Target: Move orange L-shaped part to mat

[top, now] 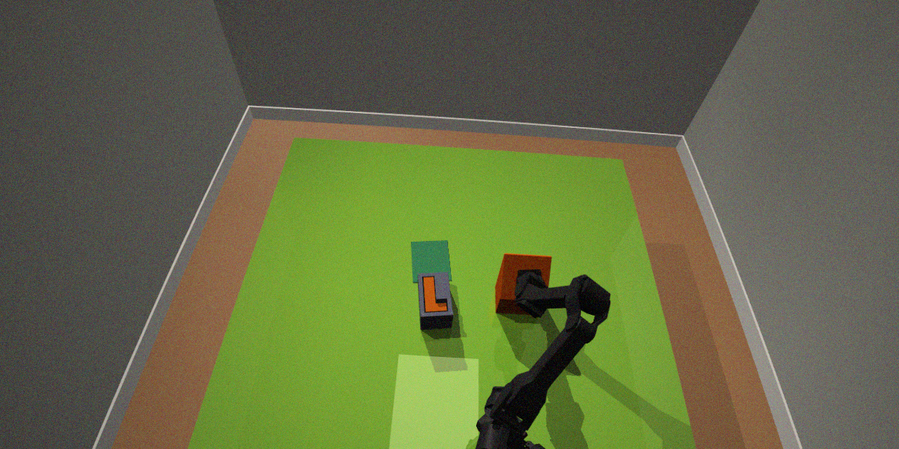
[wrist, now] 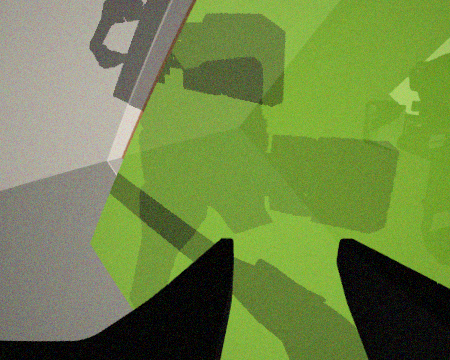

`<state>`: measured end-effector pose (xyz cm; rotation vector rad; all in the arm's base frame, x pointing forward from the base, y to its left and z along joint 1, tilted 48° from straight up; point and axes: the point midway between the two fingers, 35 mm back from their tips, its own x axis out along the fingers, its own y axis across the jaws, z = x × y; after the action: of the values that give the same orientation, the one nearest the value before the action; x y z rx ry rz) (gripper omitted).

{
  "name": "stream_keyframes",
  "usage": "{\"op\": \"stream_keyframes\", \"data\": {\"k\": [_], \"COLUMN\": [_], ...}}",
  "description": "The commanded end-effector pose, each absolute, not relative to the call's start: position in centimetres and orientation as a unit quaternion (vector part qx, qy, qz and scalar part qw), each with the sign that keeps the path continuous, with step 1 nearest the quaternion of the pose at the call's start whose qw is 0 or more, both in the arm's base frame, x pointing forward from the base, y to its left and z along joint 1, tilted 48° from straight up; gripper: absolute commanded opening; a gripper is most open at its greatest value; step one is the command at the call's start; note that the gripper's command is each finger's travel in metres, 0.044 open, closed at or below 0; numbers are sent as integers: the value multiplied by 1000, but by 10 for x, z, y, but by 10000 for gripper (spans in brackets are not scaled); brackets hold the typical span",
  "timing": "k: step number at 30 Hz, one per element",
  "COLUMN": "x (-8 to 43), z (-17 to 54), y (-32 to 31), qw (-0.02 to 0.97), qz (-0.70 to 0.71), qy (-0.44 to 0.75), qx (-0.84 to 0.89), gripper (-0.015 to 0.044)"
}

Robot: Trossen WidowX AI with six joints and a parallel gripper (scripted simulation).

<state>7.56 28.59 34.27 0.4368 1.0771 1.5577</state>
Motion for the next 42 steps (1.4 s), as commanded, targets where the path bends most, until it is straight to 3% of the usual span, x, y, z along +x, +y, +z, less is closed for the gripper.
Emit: {"op": "stream_keyframes", "data": {"k": [1,12,25,42], "x": [135,260,259,264], "z": [300,182,96,45], "y": [276,161,9,62], "qw": [623,709,686,685], "qz": [593,406,298,299], "qy": [476,546,610,609], "qx": [181,184,264,266], "gripper": [180,180,180,180]}}
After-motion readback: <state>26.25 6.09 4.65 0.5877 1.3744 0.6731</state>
